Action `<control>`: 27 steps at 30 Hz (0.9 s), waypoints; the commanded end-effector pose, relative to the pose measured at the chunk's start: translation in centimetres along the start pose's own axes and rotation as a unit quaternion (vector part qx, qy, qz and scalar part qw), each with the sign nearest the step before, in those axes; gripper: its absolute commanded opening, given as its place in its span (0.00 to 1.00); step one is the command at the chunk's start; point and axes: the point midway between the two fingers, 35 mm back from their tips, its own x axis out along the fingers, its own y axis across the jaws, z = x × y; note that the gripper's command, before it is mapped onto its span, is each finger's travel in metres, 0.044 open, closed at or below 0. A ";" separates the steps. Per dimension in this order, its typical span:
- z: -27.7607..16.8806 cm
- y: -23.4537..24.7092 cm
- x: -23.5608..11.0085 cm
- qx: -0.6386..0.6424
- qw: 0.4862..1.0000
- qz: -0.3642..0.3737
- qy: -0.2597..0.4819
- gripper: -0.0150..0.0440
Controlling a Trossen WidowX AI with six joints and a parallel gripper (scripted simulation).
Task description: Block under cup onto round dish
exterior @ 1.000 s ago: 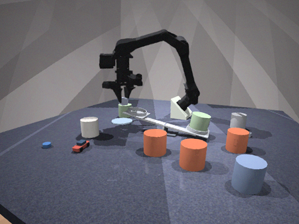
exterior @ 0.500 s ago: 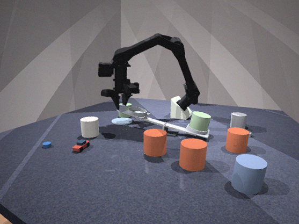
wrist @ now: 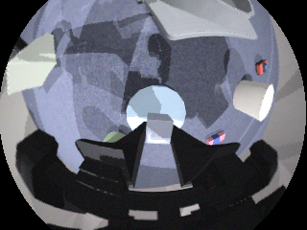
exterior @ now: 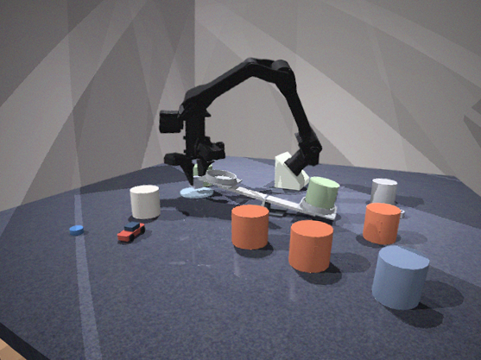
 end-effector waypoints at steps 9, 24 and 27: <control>0.0 0.1 1.1 0.001 1.000 0.002 -0.001 0.34; 0.0 0.0 -0.1 0.001 1.000 0.001 -0.001 1.00; 0.0 0.0 -4.3 0.004 1.000 0.000 -0.001 1.00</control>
